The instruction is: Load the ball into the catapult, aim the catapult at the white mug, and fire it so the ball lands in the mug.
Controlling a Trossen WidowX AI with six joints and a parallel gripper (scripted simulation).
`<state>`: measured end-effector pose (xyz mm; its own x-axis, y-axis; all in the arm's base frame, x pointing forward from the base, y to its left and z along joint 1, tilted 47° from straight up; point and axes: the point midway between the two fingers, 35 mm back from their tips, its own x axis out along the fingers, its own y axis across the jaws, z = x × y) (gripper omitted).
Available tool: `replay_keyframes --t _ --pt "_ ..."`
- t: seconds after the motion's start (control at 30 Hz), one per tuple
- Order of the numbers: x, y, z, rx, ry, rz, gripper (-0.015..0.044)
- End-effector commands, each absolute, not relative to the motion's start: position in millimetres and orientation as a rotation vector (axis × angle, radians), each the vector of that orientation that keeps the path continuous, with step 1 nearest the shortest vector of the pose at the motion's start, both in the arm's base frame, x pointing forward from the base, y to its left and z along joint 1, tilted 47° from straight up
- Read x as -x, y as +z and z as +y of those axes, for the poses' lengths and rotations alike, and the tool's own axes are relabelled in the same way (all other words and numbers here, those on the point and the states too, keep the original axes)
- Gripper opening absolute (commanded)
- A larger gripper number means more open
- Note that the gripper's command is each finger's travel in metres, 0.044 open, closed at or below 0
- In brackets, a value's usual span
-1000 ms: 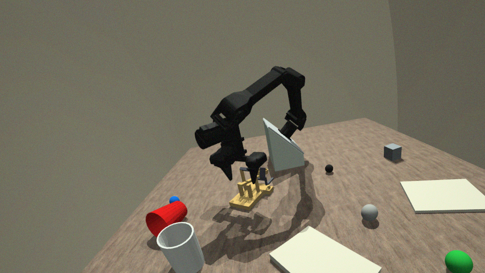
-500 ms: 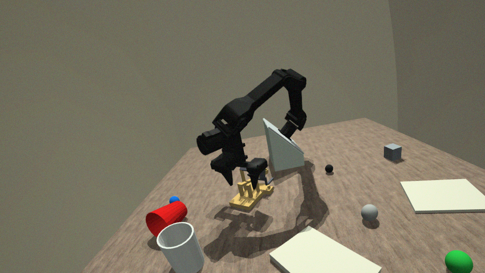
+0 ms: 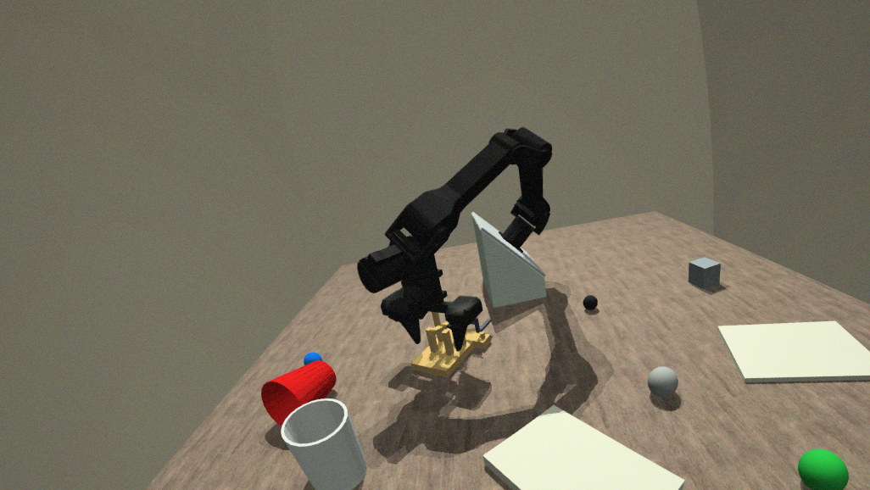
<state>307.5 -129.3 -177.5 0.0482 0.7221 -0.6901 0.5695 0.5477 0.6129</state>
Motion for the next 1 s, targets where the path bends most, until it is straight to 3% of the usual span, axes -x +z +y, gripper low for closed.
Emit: replay_keyframes --t 0.0,0.03,0.4,0.6,0.73,0.97 --pt "-307 -181 -125 -1.120 0.163 1.624 0.0440" --pt "-307 -181 -125 -1.120 0.163 1.624 0.0440" --pt "-307 -179 -127 -1.114 0.165 1.625 0.0151" --pt "-307 -179 -127 -1.114 0.165 1.625 0.0111" --pt "-306 -153 -155 -1.111 0.163 1.627 0.0006" --pt "-306 -147 -163 -1.114 0.163 1.626 0.0000"
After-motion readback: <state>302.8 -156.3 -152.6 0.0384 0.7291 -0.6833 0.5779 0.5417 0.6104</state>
